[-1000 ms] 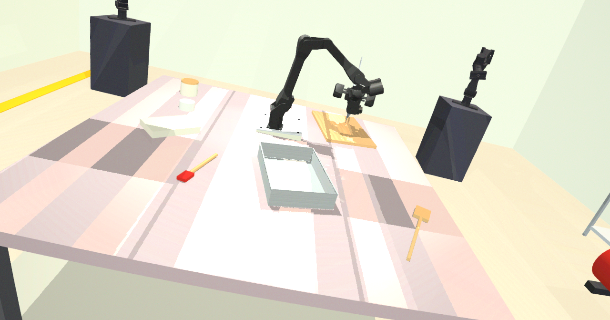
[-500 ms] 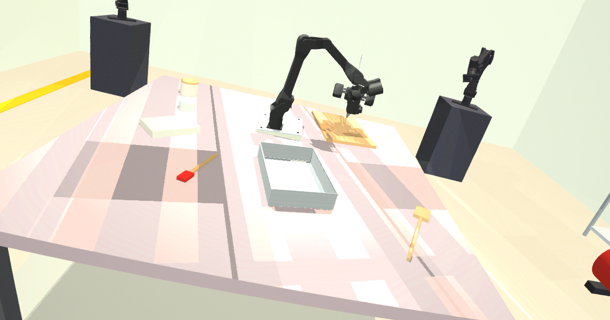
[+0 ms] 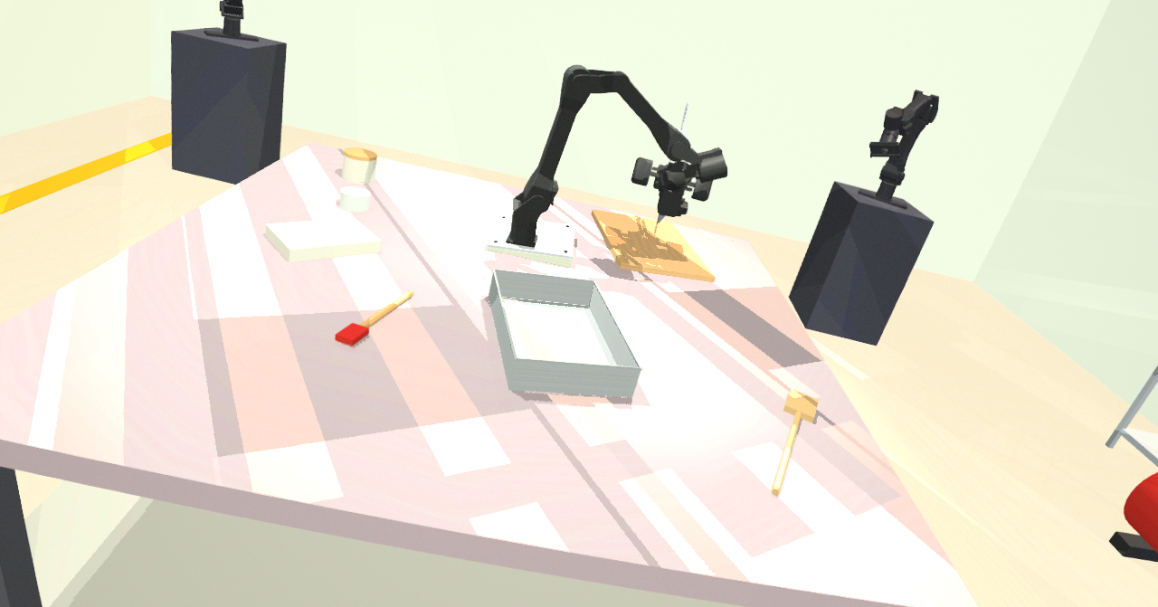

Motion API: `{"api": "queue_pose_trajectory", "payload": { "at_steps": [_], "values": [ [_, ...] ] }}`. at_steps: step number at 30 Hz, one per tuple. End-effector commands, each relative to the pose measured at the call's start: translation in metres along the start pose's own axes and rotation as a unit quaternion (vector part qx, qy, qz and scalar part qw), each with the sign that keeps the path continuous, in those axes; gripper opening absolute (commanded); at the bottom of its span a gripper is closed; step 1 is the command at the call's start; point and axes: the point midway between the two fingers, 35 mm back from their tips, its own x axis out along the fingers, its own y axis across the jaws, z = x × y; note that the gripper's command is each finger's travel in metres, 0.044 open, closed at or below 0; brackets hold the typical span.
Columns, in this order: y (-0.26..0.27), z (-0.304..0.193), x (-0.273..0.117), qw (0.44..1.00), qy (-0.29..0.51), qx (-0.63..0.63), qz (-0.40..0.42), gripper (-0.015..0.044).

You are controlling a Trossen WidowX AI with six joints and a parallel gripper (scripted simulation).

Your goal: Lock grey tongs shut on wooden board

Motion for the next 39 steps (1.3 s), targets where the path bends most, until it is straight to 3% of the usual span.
{"api": "queue_pose_trajectory", "payload": {
  "at_steps": [1,11,39],
  "values": [
    [-0.001,-0.003,-0.001,1.000,0.006,-0.005,-0.001,-0.0150],
    [0.002,-0.003,0.003,1.000,-0.012,0.000,-0.002,-0.0150],
    [0.012,-0.002,0.038,0.945,-0.323,0.041,-0.010,-0.0150]
  ]
}}
